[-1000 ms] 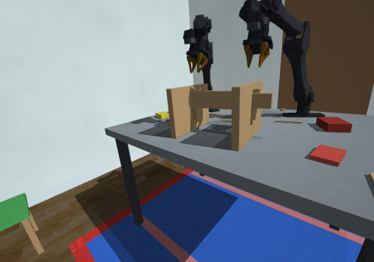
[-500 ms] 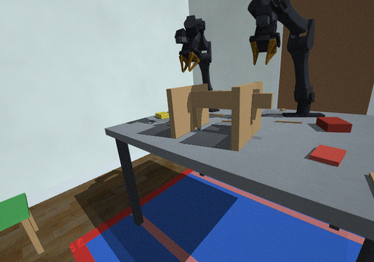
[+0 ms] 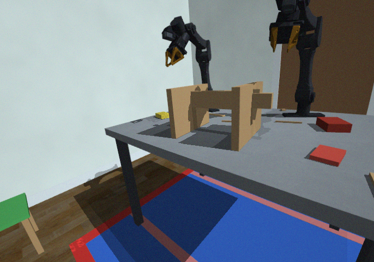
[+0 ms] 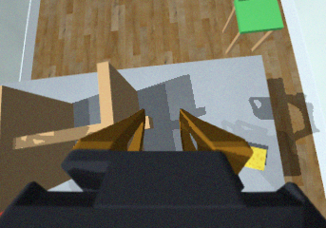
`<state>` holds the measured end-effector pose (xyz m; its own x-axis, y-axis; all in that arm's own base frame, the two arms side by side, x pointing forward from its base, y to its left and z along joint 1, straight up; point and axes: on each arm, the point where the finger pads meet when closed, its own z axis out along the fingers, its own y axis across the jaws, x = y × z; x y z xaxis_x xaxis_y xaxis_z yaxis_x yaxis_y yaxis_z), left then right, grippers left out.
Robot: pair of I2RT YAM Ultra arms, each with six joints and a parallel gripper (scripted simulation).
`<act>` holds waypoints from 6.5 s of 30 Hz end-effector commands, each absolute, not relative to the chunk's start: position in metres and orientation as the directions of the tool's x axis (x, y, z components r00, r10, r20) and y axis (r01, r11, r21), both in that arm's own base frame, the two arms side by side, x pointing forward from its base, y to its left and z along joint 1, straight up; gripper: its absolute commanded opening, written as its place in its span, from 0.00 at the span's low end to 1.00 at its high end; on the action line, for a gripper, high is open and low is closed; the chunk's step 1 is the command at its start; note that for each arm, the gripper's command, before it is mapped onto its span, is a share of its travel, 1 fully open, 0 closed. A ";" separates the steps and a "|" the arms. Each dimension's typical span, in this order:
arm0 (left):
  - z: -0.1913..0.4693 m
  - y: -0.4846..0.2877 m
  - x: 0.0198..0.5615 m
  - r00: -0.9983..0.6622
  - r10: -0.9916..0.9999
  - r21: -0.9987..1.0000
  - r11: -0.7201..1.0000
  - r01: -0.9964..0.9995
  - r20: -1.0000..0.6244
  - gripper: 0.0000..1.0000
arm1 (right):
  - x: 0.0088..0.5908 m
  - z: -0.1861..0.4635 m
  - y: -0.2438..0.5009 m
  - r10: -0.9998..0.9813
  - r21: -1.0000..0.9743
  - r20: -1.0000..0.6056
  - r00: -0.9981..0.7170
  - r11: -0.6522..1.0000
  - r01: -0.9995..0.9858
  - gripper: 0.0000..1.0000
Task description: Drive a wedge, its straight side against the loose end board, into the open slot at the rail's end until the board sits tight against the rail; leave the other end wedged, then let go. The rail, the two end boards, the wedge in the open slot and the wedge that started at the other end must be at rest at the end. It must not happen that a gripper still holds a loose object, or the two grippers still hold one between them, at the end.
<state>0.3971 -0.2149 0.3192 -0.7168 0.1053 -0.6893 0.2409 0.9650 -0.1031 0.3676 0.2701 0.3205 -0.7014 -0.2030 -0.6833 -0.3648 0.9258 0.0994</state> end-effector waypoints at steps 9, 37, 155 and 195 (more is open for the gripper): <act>0.371 -0.174 0.419 -0.512 0.004 -0.140 0.960 0.243 -0.859 0.40 | 0.403 0.379 0.221 -0.048 0.145 -0.869 -0.493 0.927 -0.346 0.40; 0.428 -0.030 0.395 -0.012 -0.026 -0.027 0.996 0.081 -1.000 0.40 | 0.394 0.434 0.040 0.026 0.025 -1.000 0.008 0.994 -0.107 0.40; 0.433 0.000 0.378 0.064 0.003 0.003 1.000 0.002 -0.998 0.40 | 0.247 0.071 0.116 0.328 0.047 -0.061 -0.943 0.945 0.325 0.37; 0.433 0.000 0.378 0.064 0.003 0.003 1.000 0.002 -0.998 0.40 | 0.240 0.008 0.111 0.350 0.007 -0.021 -0.936 0.937 0.350 0.37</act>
